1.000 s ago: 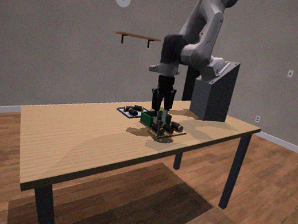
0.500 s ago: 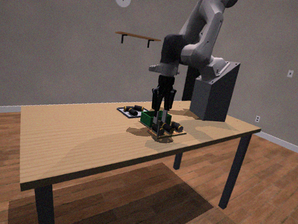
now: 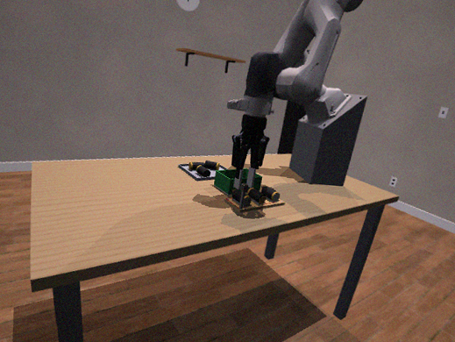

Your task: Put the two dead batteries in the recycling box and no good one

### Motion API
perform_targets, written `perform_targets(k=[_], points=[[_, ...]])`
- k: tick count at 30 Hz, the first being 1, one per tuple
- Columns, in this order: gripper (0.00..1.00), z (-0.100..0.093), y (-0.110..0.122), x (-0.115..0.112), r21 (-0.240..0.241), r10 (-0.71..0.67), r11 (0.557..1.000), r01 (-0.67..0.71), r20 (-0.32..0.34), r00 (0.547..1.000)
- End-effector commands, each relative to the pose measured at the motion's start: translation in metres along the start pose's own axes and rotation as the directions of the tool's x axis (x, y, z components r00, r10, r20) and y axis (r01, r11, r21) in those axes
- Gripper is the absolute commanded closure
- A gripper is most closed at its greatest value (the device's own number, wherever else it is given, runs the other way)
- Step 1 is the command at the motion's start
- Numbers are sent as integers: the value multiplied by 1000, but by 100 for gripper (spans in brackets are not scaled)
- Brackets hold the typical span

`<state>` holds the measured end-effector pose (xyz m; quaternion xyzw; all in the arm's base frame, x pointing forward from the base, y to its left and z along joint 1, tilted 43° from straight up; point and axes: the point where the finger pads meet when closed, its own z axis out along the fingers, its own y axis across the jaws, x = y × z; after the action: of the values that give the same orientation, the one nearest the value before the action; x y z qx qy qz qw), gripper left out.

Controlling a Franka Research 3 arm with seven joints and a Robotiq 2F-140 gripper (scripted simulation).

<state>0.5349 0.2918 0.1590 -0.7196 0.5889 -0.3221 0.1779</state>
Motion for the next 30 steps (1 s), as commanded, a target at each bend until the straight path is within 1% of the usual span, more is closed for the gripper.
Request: perform_targets(k=[1, 10, 13, 17, 19, 22, 30], points=[[71, 0, -1, 0, 1, -7, 1000, 7, 0, 1000], [71, 1, -1, 0, 1, -7, 1000, 7, 0, 1000], [71, 9, -1, 0, 1, -7, 1000, 7, 0, 1000], [71, 26, -1, 0, 1, -7, 1000, 7, 0, 1000], [71, 26, -1, 0, 1, -7, 1000, 7, 0, 1000], [71, 34, -1, 0, 1, -7, 1000, 7, 0, 1000], [71, 38, -1, 0, 1, -7, 1000, 7, 0, 1000]])
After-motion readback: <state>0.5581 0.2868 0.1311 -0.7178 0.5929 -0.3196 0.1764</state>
